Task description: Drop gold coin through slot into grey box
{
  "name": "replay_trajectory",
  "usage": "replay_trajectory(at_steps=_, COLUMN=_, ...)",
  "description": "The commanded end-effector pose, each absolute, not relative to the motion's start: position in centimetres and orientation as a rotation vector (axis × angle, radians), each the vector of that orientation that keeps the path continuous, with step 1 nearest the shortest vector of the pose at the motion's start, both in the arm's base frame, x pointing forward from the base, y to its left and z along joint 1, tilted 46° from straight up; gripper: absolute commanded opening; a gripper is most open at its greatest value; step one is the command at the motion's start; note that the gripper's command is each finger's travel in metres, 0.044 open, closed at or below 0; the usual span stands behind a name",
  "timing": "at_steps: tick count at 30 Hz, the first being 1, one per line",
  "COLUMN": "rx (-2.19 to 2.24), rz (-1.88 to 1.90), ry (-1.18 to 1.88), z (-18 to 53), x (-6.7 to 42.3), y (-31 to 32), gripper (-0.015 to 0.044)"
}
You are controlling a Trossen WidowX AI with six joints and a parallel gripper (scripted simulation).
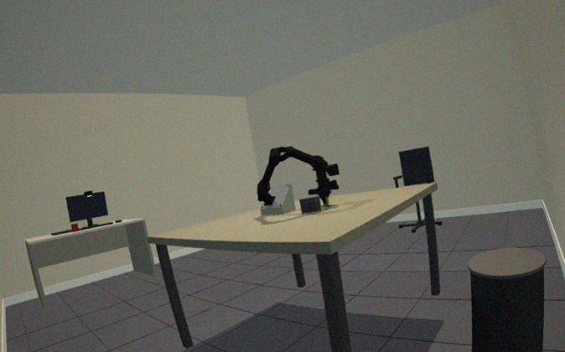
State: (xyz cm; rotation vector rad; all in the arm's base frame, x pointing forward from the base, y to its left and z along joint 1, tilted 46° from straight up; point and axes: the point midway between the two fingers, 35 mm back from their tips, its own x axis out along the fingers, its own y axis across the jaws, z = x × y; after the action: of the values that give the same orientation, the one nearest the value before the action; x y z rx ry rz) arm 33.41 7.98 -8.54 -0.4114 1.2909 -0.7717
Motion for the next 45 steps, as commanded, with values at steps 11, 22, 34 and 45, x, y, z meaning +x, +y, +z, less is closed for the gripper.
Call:
replay_trajectory(at_steps=11, rx=-0.407, rz=-0.756, ry=1.286, z=-6.2, x=33.6, y=10.8, gripper=0.0)
replay_trajectory(at_steps=22, rx=-0.406, rz=-0.757, ry=1.287, z=-4.3, x=33.3, y=12.8, gripper=0.0)
replay_trajectory(at_steps=34, rx=-0.403, rz=-0.763, ry=1.285, z=-2.2, x=32.7, y=14.7, gripper=0.0)
replay_trajectory(at_steps=45, rx=-0.633, rz=-0.579, ry=1.399, z=-2.3, x=32.3, y=14.8, gripper=0.0)
